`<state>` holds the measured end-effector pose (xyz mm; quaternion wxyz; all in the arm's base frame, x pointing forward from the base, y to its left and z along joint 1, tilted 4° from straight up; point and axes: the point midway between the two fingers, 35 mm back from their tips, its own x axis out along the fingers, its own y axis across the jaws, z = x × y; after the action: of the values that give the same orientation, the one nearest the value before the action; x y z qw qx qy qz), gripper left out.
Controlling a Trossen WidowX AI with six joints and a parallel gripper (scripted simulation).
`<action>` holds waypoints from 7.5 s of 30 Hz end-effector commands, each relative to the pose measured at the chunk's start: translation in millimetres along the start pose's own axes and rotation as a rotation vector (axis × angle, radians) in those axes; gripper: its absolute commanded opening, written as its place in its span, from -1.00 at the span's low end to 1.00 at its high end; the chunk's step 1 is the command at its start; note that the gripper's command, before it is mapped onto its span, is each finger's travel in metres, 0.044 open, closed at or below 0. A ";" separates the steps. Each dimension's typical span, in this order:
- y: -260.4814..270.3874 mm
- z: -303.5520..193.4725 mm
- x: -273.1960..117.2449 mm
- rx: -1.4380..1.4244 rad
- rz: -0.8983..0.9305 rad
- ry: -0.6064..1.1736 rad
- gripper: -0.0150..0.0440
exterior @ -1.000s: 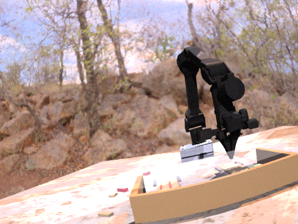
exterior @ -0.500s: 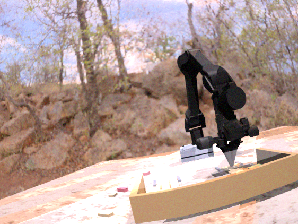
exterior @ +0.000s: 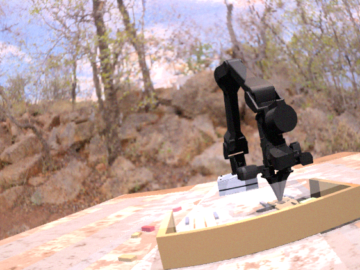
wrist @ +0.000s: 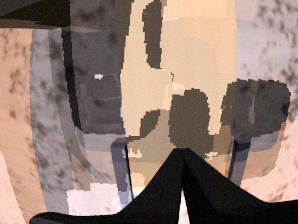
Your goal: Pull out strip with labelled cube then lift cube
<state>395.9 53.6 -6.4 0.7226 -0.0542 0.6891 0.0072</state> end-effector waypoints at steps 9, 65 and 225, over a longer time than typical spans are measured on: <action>0.4 0.3 1.1 -0.003 0.003 -0.001 -0.49; 0.1 -49.4 5.7 -0.004 0.003 0.003 -0.49; -0.5 -93.6 -43.8 -0.122 0.004 0.007 1.00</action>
<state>289.4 46.4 31.0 0.7151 -0.0965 0.6907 0.0484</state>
